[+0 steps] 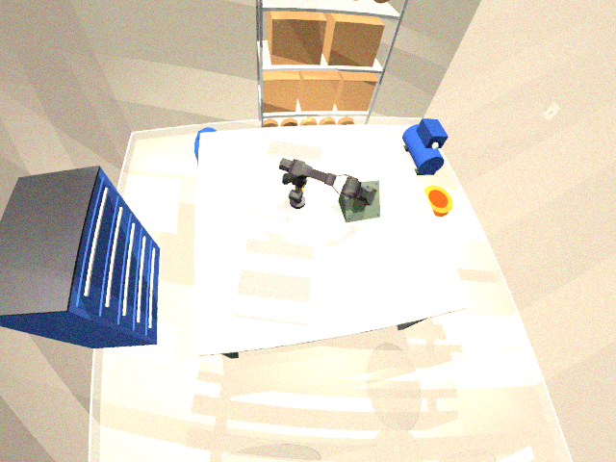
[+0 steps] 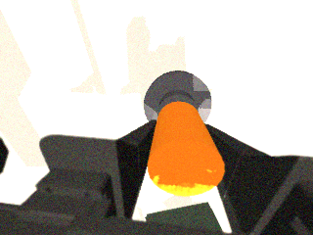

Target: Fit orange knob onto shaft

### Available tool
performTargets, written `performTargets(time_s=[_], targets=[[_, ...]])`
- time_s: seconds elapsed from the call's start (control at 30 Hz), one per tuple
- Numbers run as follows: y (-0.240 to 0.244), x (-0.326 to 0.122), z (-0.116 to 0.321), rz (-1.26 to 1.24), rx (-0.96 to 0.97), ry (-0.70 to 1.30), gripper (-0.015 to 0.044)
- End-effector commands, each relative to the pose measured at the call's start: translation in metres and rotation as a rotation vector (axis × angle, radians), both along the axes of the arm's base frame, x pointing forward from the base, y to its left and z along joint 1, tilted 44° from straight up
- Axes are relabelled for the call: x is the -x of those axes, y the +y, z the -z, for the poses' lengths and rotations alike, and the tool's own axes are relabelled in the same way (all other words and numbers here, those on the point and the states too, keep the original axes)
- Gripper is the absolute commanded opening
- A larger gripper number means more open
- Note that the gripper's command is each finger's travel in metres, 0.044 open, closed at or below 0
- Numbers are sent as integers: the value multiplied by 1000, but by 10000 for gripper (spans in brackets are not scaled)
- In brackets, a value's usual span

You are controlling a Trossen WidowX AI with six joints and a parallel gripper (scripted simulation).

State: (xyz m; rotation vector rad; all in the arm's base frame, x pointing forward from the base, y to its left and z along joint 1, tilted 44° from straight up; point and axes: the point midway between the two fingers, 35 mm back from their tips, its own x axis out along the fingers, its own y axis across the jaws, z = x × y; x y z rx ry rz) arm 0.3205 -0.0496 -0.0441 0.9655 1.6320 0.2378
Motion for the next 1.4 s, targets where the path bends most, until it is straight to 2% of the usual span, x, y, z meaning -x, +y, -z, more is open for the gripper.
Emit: performTargets(time_s=[0.0, 0.27, 0.5, 1.37], targets=[[1, 0, 1, 2, 0, 1, 0], [-3, -1, -3, 8, 0, 7, 0], [-1, 0, -2, 153, -1, 146, 0], [0, 0, 0, 153, -1, 146, 0]])
